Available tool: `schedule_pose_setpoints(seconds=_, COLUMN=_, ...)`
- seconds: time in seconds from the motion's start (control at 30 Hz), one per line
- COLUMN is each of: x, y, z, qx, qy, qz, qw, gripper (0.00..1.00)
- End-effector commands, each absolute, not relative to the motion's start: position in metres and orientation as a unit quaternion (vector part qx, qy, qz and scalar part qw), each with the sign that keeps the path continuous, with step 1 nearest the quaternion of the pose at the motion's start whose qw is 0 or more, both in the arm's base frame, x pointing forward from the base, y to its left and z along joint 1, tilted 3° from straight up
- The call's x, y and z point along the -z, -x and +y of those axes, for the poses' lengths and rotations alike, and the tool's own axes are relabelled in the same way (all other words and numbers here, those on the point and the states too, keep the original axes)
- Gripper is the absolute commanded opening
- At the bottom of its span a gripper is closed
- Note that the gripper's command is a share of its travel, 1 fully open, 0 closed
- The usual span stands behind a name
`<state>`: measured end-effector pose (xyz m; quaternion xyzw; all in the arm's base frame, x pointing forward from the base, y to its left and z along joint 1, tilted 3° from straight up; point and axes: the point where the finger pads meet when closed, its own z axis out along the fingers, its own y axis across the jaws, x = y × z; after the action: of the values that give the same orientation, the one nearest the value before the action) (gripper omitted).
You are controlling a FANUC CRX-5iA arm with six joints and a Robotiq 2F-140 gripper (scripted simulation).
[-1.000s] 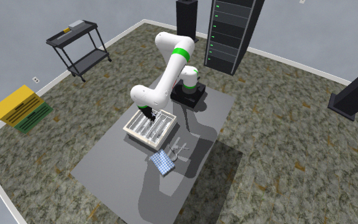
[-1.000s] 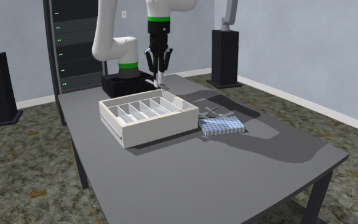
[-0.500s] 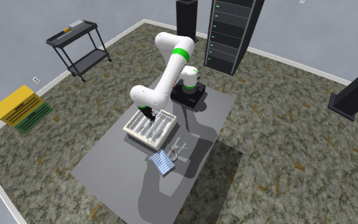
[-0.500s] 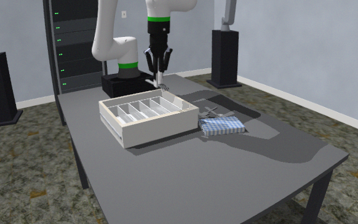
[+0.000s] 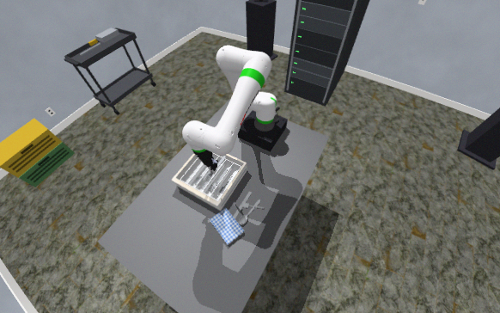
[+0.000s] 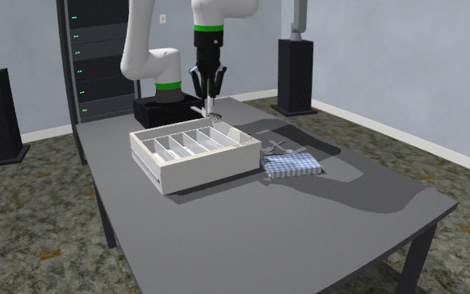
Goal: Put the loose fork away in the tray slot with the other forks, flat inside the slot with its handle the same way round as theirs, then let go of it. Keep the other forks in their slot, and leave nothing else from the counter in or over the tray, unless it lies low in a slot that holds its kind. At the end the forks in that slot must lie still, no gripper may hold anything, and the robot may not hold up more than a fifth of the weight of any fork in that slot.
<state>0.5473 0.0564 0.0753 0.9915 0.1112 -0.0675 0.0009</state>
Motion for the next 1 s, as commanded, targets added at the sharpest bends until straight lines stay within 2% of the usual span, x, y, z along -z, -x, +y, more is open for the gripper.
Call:
schedule_pose_setpoints(seconds=0.0, x=-0.07, y=-0.547, z=0.056, qx=0.067, qy=-0.992, qz=0.111, qw=0.001, gripper=0.02)
schedule_pose_setpoints(seconds=0.97, x=0.013, y=-0.545, z=0.057, qx=0.067, qy=-0.992, qz=0.111, qw=0.001, gripper=0.02)
